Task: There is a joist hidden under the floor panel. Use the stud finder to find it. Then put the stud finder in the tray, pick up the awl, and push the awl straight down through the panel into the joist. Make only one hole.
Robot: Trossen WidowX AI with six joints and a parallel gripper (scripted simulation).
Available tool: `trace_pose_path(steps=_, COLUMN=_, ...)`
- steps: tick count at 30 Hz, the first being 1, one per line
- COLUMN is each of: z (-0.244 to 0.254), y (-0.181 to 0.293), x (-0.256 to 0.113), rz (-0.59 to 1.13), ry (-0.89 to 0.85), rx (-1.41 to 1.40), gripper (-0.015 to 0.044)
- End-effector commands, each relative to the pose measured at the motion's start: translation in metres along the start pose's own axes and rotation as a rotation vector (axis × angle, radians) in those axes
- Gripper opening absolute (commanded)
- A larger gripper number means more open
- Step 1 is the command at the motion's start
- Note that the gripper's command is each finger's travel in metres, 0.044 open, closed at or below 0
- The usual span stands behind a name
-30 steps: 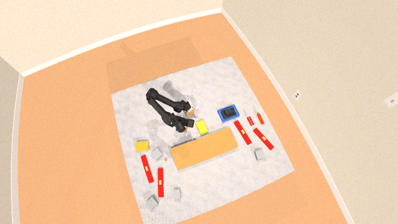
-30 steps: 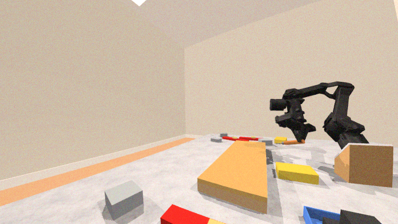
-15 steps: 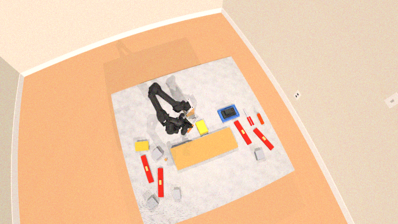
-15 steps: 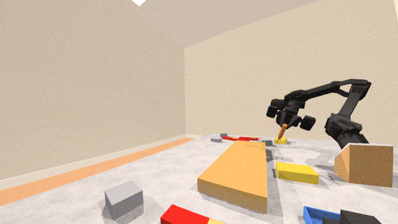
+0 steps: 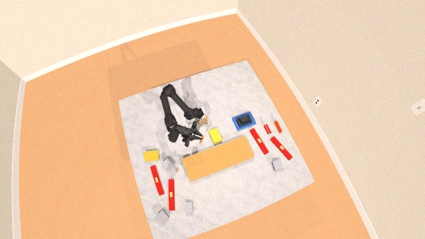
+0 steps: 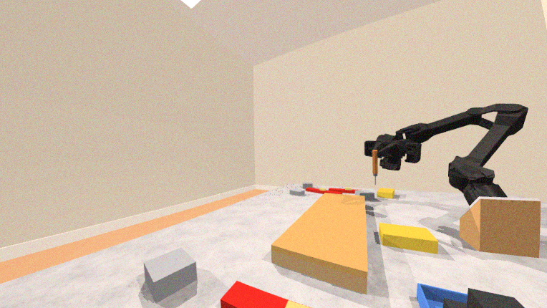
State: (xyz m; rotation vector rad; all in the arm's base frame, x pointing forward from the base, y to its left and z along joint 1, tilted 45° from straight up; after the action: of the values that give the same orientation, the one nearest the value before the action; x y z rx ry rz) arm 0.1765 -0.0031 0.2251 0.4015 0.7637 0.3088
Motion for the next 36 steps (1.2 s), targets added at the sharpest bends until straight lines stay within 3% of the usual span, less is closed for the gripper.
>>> trace_pose_path(steps=1, z=0.008, y=-0.004, x=0.008, rz=0.012, ry=-0.010, rx=0.013, gripper=0.0000)
trace_pose_path(steps=26, z=0.068, y=-0.044, x=0.078, rz=0.167, ry=-0.152, rx=0.148, gripper=0.0000)
trace_pose_path(steps=36, z=0.068, y=-0.049, x=0.080, rz=0.171, ry=-0.154, rx=0.151, gripper=0.0000)
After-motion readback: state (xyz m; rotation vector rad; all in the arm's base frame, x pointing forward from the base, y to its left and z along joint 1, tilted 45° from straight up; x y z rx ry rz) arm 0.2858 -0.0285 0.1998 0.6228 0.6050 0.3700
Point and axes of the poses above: the point midway between the two fingers, 35 mm back from their tips, its own x axis out along the fingers, its own z axis across the jaws, y = z × x, the point moved 7 cm from there along -x, back along the fingers, and after that the axes turned 8 degrees about -x, right-handed, at the moved point
